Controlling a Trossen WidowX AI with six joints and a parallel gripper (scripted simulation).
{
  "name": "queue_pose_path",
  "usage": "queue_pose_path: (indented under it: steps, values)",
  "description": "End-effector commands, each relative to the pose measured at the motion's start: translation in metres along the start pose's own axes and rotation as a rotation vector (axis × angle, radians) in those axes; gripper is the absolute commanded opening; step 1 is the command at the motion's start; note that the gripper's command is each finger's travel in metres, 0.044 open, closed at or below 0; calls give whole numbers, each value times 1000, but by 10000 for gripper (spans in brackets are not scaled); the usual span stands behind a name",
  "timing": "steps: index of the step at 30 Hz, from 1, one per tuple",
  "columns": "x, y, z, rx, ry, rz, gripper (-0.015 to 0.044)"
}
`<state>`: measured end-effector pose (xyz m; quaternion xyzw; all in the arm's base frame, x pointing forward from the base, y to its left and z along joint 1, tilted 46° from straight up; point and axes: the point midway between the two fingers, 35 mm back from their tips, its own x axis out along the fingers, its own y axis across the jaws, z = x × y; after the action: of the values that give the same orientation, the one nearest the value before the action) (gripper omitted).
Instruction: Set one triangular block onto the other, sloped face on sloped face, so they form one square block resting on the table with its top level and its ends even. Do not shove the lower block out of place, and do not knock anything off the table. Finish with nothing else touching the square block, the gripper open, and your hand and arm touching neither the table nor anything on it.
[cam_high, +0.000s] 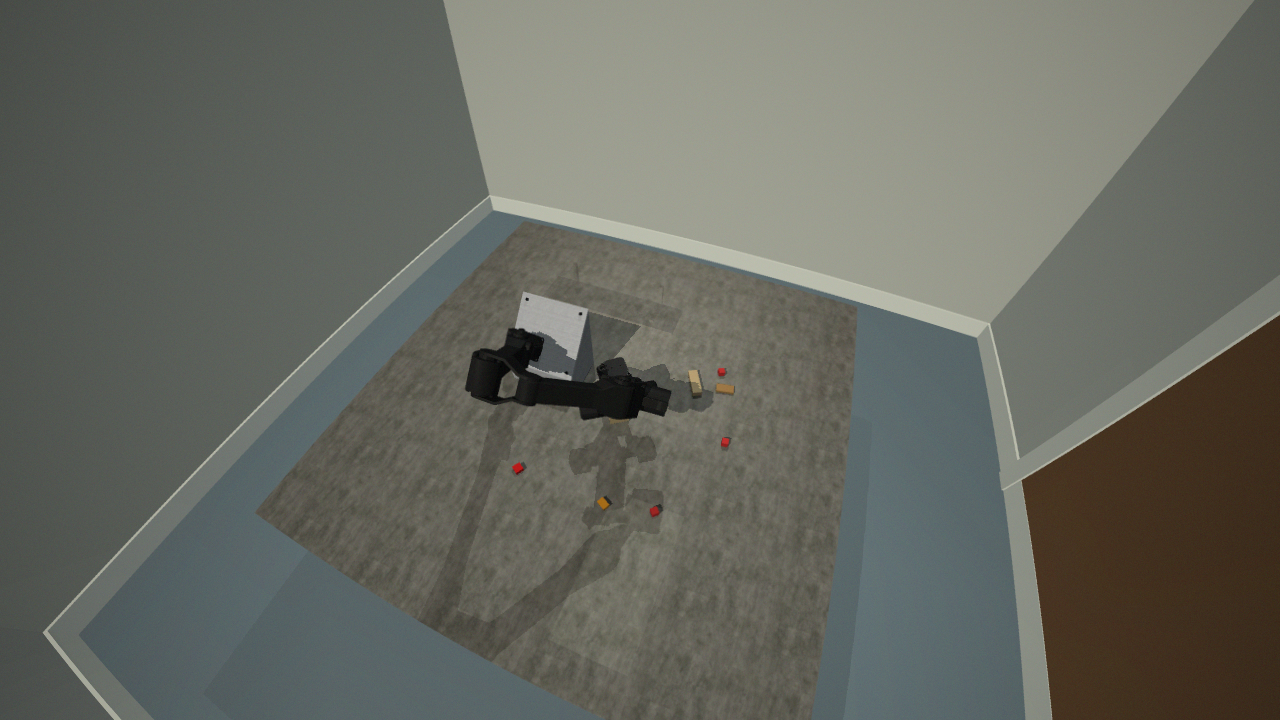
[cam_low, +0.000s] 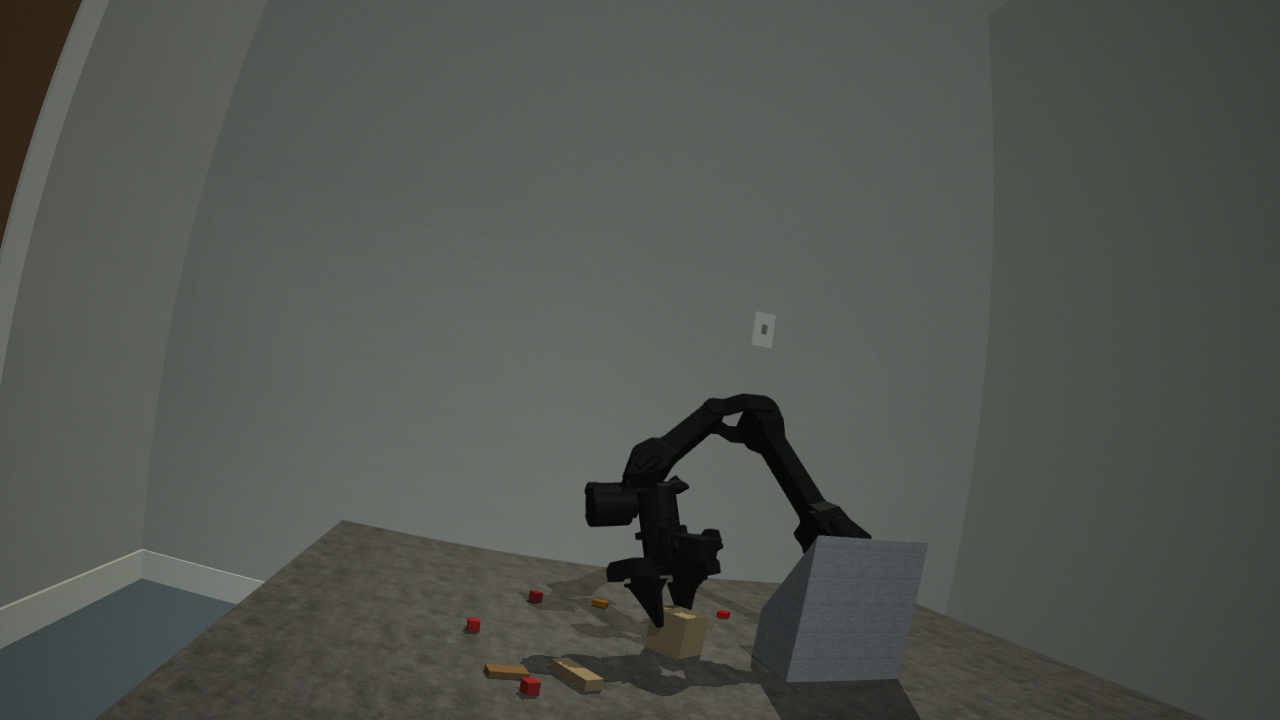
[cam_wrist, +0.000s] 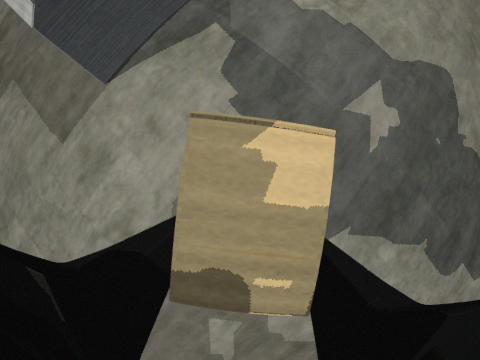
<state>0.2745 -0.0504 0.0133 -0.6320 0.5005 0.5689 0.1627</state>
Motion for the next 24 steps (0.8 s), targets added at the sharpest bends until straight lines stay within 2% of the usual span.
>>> queue_pose_path:
  steps: [1,5,13,15,21,24]
  values:
    - [0,0,0,0,0,0,341]
    - [0,0,0,0,0,0,440]
    - [-2,0,0,0,0,0,440]
    - [-17,-3,-1,0,-1,-1,440]
    - [-101,-2,-1,0,-2,-3,440]
    - [-110,0,0,0,-2,-2,440]
